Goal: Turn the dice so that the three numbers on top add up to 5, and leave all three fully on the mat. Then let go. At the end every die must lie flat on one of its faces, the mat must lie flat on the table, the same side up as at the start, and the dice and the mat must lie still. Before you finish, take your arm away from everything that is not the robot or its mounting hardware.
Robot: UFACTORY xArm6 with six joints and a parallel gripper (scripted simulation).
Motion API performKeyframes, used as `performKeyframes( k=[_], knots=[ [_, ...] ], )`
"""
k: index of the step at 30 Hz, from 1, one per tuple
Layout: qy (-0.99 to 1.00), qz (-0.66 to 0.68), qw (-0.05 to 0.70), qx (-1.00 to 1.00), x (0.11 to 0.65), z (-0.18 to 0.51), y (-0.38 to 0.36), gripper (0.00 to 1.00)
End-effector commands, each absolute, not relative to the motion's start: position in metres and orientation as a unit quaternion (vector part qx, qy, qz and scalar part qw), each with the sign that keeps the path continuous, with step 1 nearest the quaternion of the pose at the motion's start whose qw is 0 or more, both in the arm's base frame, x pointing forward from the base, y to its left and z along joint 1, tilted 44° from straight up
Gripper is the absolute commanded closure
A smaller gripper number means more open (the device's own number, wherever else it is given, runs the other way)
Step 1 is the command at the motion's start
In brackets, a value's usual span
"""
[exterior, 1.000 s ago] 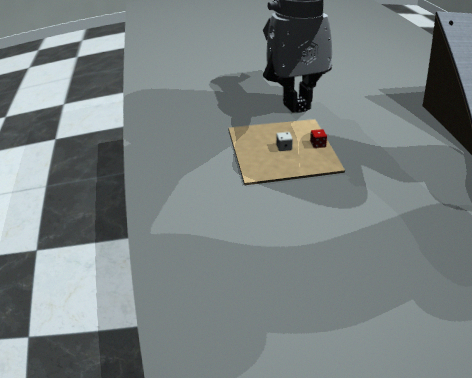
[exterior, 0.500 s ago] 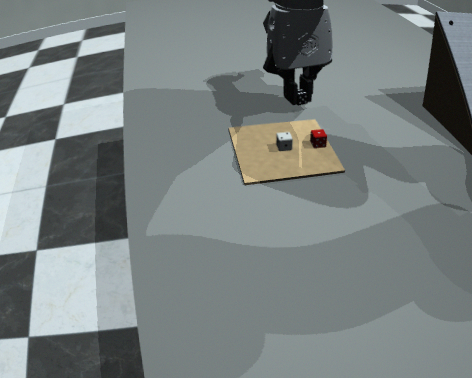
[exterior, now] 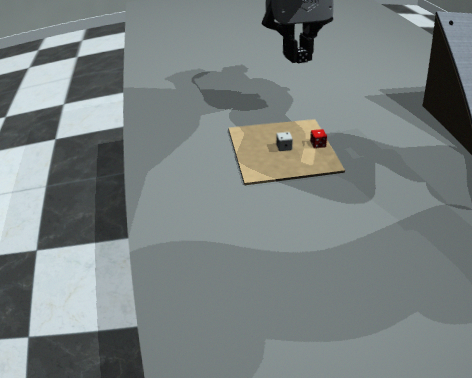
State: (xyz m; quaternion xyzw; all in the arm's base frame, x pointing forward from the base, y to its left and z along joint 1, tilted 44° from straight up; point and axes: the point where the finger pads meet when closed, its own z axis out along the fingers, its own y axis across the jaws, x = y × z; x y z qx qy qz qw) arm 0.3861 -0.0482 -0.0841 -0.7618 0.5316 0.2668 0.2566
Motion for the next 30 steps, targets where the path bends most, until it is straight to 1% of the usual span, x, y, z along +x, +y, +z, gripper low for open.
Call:
performKeyframes(
  k=[1, 11, 20, 23, 24, 30],
  knots=[
    [0.531, 0.267, 0.257, -0.762, 0.388, -0.076, -0.055, 0.85],
    [0.524, 0.265, 0.259, -0.767, 0.389, -0.074, -0.053, 0.85],
    [0.403, 0.219, 0.292, -0.839, 0.408, -0.043, -0.020, 0.85],
    [0.396, 0.217, 0.293, -0.843, 0.409, -0.042, -0.018, 0.85],
    [0.356, 0.202, 0.302, -0.861, 0.414, -0.032, -0.007, 0.85],
    [0.287, 0.176, 0.316, -0.887, 0.421, -0.015, 0.012, 0.85]
  ],
)
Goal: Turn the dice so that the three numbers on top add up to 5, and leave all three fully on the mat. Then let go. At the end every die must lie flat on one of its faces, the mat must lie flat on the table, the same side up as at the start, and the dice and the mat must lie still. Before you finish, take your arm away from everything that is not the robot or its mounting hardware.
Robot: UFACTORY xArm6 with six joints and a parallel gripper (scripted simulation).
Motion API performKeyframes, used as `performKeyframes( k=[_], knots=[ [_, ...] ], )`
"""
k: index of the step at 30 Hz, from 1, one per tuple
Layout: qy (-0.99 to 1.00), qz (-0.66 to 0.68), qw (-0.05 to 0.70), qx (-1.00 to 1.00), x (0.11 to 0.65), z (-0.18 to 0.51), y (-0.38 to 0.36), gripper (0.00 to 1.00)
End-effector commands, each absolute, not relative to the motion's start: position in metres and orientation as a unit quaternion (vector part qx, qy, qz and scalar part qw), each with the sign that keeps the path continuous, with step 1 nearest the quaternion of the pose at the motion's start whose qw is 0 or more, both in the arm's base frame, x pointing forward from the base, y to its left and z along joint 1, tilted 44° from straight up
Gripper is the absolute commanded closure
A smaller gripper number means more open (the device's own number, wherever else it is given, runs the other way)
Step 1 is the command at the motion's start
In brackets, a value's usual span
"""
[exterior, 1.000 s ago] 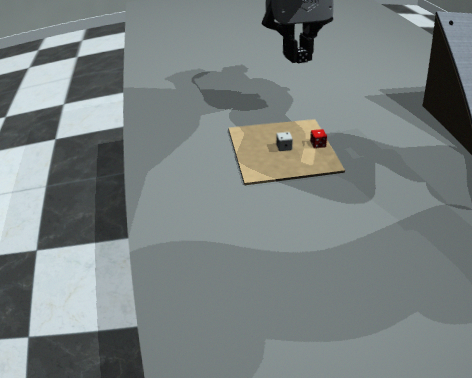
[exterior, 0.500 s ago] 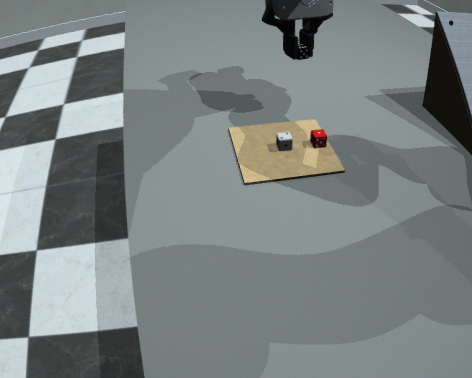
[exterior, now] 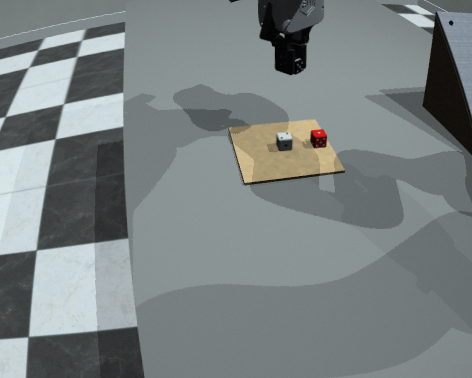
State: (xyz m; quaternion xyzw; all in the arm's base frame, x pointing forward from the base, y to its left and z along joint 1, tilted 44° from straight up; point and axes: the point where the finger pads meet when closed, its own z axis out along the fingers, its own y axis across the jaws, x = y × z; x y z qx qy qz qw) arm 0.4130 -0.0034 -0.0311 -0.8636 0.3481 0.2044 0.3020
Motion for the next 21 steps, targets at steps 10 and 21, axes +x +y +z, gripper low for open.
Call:
performKeyframes(
  k=[10, 21],
  knots=[
    [0.162, 0.131, 0.337, -0.918, 0.429, 0.013, 0.047, 0.85],
    [0.012, 0.075, 0.356, -0.931, 0.433, 0.047, 0.090, 0.85]
  ],
)
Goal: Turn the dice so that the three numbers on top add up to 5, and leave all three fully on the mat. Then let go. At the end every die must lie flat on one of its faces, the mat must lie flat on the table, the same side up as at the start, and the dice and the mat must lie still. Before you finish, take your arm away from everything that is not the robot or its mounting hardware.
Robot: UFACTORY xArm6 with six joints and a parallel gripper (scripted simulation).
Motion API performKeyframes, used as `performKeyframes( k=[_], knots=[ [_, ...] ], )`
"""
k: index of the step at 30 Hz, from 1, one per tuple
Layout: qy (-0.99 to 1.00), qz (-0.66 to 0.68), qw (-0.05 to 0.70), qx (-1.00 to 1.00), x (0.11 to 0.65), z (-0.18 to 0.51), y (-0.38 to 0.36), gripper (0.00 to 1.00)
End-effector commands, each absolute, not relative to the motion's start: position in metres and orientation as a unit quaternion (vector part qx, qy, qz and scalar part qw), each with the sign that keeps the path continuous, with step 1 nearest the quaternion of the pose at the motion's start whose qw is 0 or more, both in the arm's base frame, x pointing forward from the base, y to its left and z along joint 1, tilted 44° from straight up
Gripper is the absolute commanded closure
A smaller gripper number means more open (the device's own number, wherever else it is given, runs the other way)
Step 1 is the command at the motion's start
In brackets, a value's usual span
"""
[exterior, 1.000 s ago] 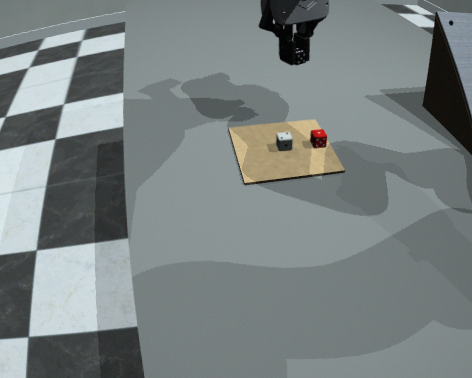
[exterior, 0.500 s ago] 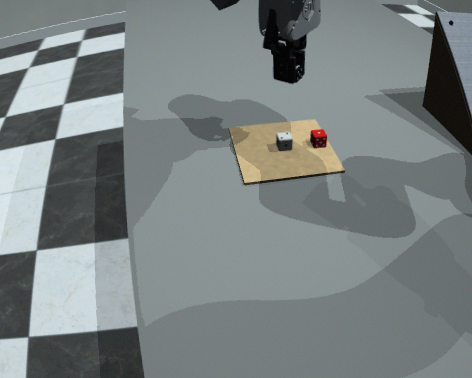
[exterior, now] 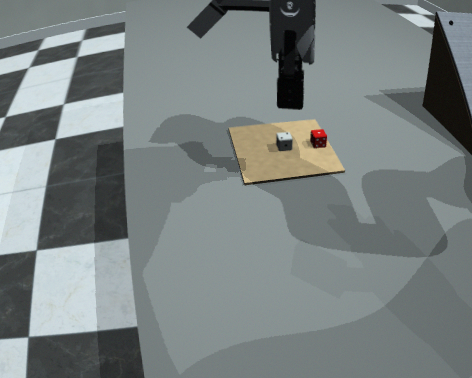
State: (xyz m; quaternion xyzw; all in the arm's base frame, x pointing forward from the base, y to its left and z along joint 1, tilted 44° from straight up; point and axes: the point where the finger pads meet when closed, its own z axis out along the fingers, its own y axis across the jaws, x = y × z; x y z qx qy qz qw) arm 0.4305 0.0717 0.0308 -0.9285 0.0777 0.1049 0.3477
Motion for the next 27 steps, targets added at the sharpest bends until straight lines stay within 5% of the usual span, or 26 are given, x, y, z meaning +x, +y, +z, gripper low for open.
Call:
performKeyframes(
  k=[1, 27],
  knots=[
    [-0.002, 0.070, 0.358, -0.931, 0.433, 0.050, 0.094, 0.85],
    [-0.183, -0.029, 0.379, -0.907, 0.428, 0.093, 0.149, 0.85]
  ],
)
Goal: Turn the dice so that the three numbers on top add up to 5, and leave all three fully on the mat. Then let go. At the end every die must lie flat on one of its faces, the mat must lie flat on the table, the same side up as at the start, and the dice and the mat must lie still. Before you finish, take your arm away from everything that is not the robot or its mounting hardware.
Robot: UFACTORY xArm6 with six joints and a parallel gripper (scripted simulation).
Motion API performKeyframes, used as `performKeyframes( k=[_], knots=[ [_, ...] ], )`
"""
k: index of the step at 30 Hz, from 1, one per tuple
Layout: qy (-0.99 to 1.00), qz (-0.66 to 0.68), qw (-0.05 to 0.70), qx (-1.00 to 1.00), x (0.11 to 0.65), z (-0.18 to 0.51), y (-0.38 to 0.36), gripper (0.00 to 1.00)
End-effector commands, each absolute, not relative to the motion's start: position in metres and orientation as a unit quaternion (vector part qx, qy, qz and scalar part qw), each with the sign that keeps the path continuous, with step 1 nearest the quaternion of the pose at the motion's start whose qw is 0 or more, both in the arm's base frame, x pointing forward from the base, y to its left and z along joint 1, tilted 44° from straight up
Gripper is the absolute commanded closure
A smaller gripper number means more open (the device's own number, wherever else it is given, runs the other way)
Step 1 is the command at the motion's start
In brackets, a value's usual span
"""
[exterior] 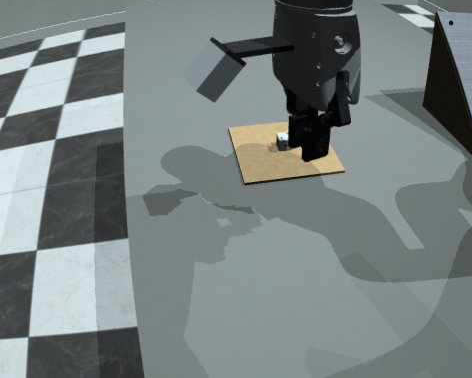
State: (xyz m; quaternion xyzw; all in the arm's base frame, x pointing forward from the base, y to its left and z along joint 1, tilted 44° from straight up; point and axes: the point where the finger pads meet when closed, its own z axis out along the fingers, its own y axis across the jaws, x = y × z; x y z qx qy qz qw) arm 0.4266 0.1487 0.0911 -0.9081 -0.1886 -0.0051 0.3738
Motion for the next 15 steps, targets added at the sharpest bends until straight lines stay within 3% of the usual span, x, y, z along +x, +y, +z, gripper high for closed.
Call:
performKeyframes(
  k=[1, 15],
  knots=[
    [-0.178, -0.041, 0.382, -0.906, 0.4273, 0.0928, 0.1492, 0.85],
    [-0.111, -0.199, 0.407, -0.885, 0.4232, 0.0919, 0.1472, 0.85]
  ],
)
